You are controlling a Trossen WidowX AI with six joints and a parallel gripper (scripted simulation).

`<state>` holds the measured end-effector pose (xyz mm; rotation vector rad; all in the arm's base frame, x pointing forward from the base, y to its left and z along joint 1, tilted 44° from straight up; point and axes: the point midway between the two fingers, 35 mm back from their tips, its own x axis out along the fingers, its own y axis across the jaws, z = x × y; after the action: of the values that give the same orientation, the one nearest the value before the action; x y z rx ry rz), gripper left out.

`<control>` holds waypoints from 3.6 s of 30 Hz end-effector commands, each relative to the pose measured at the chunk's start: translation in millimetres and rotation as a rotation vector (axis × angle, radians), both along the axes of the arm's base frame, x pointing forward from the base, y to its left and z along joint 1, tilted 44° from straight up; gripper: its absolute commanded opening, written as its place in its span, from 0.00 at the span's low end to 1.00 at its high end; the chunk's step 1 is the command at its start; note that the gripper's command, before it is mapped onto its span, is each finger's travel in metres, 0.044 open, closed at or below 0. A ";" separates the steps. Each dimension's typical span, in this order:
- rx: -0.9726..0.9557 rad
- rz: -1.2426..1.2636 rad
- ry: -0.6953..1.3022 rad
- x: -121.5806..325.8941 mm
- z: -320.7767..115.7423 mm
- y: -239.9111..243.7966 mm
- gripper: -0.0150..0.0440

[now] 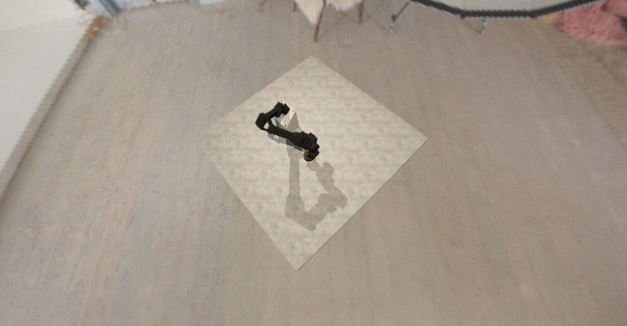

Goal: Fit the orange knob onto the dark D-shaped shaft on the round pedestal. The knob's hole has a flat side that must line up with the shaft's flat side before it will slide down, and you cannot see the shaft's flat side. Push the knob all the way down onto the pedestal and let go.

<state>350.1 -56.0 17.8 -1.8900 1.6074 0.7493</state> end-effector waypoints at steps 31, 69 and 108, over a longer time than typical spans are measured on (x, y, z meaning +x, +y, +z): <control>-0.030 0.155 0.148 0.0 0.0 0.0 0.25; -0.058 0.304 0.292 -0.1 0.8 0.3 0.25; -0.085 0.454 0.436 -0.3 1.4 0.4 0.25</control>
<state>349.9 -54.6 20.1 -2.2614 1.4963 1.3071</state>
